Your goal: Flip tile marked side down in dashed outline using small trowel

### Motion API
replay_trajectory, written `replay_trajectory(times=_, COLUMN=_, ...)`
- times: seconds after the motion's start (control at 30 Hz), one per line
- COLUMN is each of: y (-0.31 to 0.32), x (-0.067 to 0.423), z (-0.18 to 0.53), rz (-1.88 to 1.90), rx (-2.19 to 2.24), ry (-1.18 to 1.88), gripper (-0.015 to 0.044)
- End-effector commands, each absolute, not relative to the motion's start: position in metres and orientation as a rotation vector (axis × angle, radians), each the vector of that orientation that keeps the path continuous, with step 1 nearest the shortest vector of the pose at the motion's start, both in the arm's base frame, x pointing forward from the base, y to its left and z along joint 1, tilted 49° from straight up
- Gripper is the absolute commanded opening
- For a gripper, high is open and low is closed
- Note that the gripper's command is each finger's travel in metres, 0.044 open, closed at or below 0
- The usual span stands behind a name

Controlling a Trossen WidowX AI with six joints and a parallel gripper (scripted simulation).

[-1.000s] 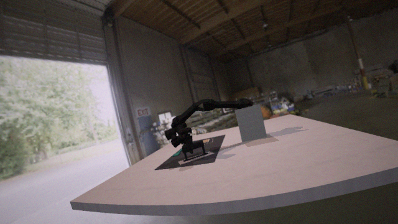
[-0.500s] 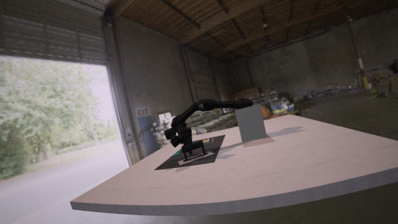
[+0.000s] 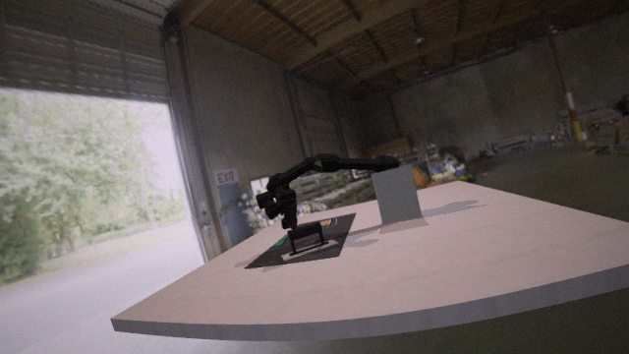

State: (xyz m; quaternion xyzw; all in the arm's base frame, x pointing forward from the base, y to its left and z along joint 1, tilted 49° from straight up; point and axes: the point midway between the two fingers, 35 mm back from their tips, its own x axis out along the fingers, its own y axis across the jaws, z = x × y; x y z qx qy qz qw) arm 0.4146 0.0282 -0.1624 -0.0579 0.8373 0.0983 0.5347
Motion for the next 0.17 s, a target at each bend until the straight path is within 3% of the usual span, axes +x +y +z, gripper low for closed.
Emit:
replay_trajectory(times=0.0, y=0.046, x=0.404, z=-0.143, rz=0.237, rx=-0.137, ry=2.010, gripper=0.0300)
replay_trajectory(times=0.13, y=0.076, x=0.384, z=-0.106, rz=0.238, rx=-0.135, ry=2.009, gripper=0.0300)
